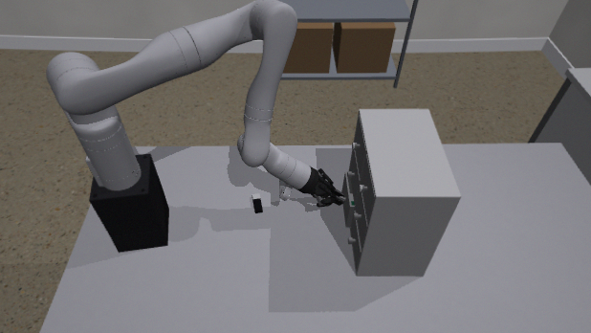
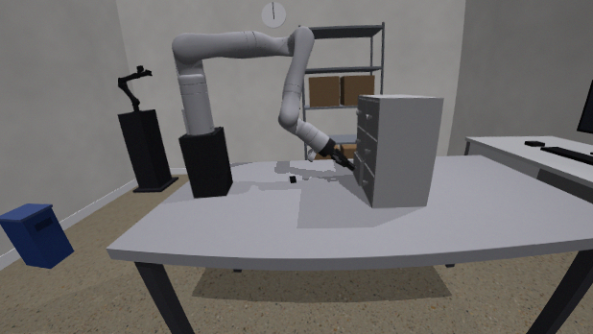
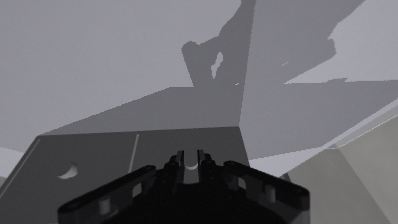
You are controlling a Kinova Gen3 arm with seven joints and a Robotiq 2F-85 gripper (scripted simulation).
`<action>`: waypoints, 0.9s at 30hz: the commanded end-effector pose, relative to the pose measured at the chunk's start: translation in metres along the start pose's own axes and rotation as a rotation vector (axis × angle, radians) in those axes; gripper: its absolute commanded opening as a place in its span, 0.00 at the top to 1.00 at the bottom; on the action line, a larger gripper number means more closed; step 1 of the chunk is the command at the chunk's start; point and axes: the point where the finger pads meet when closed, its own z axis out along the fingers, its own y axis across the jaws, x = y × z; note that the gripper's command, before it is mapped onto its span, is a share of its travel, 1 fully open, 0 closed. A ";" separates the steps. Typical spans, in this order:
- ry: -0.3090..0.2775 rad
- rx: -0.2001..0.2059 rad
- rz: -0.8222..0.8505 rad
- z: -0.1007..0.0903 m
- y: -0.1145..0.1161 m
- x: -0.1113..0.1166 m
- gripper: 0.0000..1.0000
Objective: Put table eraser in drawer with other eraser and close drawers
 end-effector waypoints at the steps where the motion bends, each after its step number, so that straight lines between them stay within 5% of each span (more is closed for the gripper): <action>1: 0.004 0.000 -0.002 -0.002 0.000 0.003 0.87; 27: 0.004 0.000 -0.002 -0.027 0.000 0.024 0.87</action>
